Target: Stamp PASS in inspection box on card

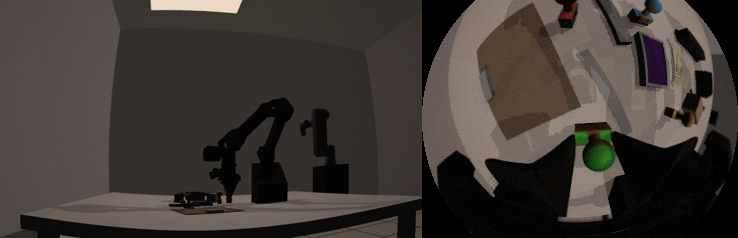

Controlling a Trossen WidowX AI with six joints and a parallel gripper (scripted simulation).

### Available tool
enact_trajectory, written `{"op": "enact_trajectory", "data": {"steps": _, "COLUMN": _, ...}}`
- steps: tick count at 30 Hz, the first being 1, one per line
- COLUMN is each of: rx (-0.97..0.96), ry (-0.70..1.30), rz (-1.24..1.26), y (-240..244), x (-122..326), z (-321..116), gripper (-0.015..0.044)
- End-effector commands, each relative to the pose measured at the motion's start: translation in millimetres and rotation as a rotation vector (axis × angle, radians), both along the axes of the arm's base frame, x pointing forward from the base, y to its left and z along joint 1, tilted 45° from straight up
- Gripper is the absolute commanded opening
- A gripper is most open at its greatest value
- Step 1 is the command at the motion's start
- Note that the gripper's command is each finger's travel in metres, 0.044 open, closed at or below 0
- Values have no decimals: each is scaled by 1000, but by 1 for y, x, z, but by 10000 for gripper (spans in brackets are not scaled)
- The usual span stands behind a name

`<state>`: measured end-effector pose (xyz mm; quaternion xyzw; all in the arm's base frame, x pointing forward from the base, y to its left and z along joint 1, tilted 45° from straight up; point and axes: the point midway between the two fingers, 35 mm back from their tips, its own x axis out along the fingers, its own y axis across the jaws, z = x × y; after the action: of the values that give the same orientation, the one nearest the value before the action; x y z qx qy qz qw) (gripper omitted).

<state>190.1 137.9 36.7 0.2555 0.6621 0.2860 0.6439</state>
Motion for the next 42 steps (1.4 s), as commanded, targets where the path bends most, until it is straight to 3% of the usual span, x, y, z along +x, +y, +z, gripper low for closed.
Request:
{"op": "enact_trajectory", "data": {"steps": 1, "rx": 4, "ry": -7, "rz": 1, "y": -2, "x": 2, "z": 3, "gripper": 0}}
{"op": "enact_trajectory", "data": {"steps": 42, "rx": 2, "ry": -7, "rz": 1, "y": -16, "x": 3, "z": 16, "gripper": 0}}
